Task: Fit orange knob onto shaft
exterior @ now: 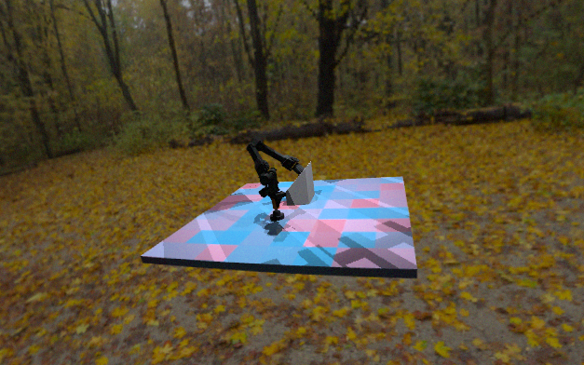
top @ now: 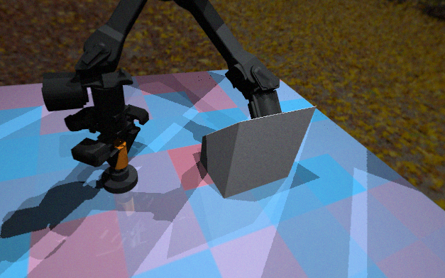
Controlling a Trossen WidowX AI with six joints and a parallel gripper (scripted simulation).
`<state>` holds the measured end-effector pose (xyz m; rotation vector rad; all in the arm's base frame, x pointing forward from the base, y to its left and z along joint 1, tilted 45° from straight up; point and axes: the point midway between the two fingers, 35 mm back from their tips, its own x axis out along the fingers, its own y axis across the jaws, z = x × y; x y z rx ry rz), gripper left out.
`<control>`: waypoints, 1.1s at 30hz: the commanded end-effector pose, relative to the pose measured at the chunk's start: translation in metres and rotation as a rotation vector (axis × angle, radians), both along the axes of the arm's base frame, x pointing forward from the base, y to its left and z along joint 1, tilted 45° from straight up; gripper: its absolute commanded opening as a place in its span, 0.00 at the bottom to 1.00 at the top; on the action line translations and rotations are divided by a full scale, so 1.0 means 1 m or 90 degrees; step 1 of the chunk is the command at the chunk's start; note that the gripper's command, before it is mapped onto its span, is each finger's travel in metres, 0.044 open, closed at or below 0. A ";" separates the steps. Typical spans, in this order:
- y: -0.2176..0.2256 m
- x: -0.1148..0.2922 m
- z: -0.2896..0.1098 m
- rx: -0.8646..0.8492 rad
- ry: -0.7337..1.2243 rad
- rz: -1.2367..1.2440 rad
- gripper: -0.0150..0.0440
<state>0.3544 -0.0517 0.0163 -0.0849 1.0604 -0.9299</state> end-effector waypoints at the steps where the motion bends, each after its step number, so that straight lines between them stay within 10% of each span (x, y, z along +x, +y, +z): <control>1: 0.001 0.003 0.001 -0.002 -0.001 0.004 0.25; 33: 0.001 0.004 0.002 -0.002 -0.001 0.004 0.25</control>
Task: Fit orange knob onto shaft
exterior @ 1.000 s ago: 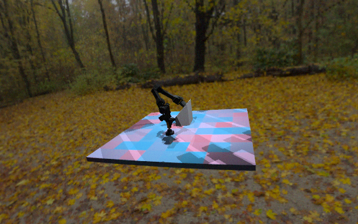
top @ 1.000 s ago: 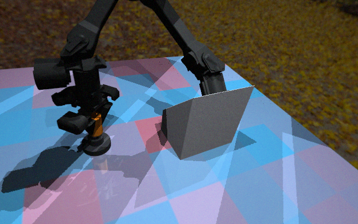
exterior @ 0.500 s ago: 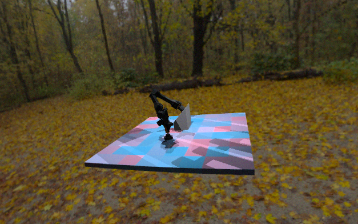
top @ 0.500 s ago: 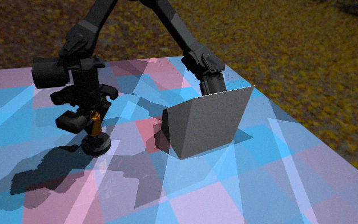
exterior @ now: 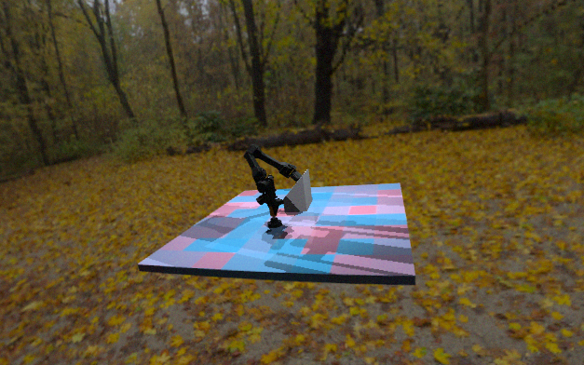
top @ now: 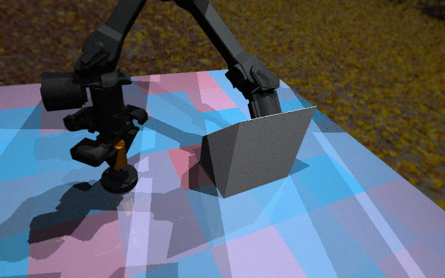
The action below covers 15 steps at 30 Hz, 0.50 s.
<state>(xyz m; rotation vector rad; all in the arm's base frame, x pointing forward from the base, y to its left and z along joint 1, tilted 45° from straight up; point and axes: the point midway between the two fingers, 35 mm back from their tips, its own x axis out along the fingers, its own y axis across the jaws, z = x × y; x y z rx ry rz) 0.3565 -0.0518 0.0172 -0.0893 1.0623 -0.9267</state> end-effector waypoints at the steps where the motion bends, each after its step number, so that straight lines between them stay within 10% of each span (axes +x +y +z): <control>1: 0.001 0.002 0.002 -0.001 -0.003 0.001 0.25; 15: -0.002 0.001 -0.001 -0.001 -0.003 0.001 0.25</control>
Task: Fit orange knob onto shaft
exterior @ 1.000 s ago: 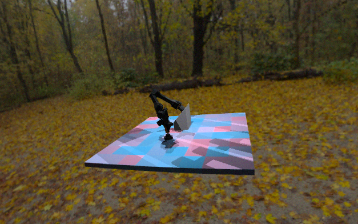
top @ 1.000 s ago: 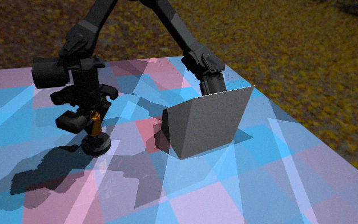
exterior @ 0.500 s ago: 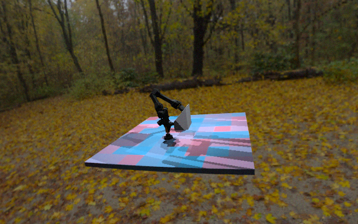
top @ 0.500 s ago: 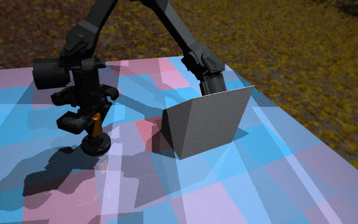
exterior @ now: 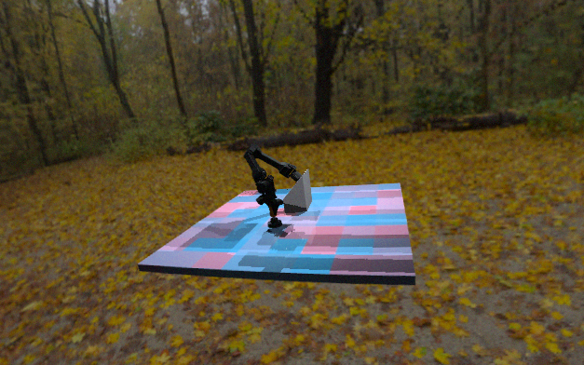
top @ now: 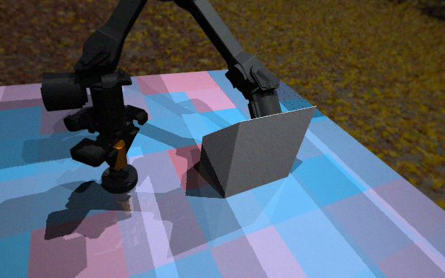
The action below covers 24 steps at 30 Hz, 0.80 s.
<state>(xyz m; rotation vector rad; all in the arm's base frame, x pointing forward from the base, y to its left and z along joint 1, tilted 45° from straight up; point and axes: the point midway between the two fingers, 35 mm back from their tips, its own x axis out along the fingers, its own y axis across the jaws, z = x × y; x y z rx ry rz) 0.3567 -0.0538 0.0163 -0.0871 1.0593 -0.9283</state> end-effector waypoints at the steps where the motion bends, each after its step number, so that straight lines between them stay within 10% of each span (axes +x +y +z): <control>1: 0.000 0.001 0.000 -0.001 -0.001 0.002 0.25; 24: 0.001 0.001 0.001 -0.023 0.091 0.097 0.25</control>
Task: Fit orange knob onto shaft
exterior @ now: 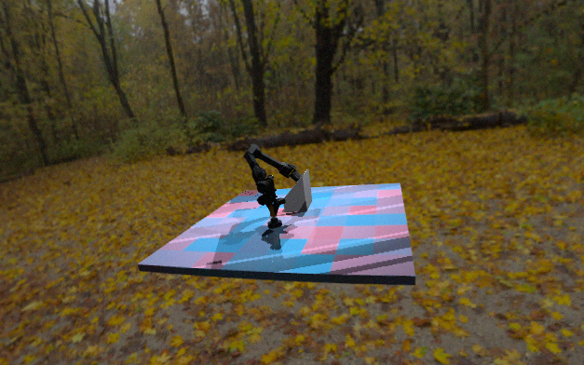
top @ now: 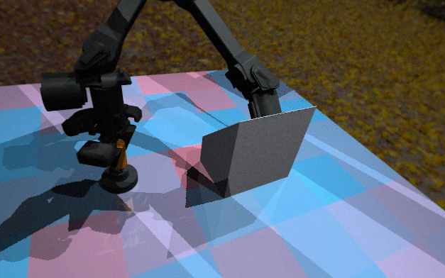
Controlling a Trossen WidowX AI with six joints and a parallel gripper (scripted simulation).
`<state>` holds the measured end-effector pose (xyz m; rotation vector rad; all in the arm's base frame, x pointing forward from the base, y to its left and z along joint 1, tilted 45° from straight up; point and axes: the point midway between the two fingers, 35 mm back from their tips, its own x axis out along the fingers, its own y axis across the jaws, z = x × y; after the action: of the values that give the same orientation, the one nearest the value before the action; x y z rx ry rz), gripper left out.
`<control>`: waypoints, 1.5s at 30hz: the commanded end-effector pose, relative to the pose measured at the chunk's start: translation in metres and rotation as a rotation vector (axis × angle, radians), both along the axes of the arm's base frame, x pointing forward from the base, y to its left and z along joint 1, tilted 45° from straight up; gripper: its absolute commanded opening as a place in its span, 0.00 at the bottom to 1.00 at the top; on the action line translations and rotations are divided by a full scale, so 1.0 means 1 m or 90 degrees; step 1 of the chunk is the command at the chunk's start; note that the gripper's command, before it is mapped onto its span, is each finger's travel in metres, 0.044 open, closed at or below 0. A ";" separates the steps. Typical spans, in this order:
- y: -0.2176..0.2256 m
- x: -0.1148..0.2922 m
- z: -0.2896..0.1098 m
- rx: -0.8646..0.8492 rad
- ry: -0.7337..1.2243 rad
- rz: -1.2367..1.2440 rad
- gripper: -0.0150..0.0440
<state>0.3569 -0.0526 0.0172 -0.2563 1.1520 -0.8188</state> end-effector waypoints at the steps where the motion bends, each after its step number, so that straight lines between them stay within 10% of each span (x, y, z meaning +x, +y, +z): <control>1: -0.001 0.001 -0.001 -0.001 0.001 0.005 0.25; 45: 0.003 0.001 0.002 -0.029 0.116 0.123 0.25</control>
<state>0.3572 -0.0520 0.0178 -0.4468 1.2471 -0.6851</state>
